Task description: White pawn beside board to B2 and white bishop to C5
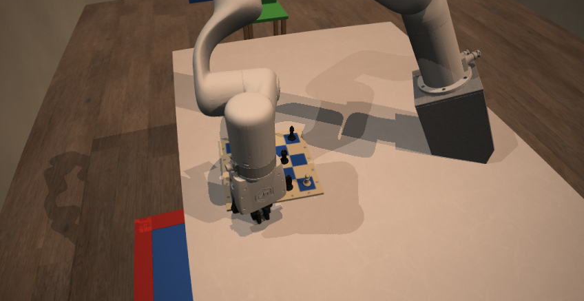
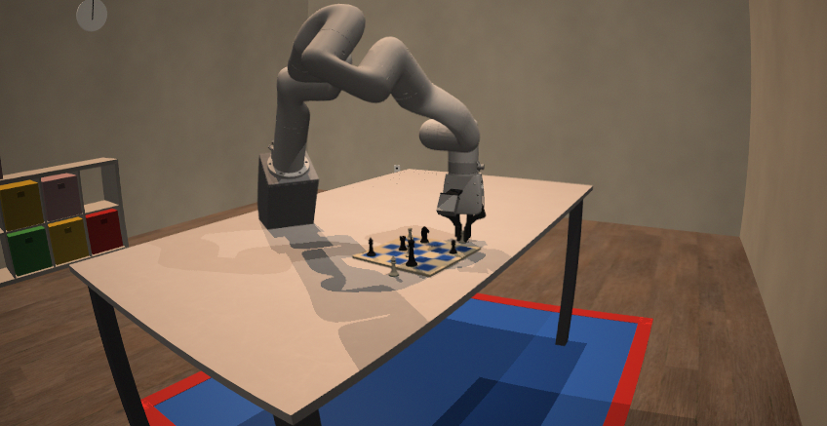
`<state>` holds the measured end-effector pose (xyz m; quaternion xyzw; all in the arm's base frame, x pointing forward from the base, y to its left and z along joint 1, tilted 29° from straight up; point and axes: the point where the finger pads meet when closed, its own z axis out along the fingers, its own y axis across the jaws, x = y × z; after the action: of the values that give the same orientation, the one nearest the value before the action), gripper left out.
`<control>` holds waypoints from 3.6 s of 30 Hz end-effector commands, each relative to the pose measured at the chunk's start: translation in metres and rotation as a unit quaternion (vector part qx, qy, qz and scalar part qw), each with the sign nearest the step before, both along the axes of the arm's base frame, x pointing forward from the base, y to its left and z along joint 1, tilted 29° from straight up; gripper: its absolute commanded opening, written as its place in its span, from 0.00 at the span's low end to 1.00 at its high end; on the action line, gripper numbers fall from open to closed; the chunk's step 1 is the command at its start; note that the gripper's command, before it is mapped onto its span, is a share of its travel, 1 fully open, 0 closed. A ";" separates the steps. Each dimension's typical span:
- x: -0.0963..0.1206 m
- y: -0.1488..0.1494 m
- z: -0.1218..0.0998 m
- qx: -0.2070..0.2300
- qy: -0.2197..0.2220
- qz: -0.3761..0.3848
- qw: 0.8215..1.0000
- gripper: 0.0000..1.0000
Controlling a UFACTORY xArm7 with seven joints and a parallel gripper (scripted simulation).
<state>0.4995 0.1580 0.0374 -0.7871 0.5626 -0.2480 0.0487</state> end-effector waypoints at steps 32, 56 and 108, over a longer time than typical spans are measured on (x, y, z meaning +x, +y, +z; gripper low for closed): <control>-0.044 0.020 0.087 -0.001 0.000 0.000 1.000 0.00; -0.047 -0.062 0.106 -0.052 0.024 0.100 0.993 0.00; -0.022 -0.166 0.069 -0.106 0.048 0.205 0.972 0.00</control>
<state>0.4667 -0.0067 0.1210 -0.8975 0.3616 -0.2521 -0.0128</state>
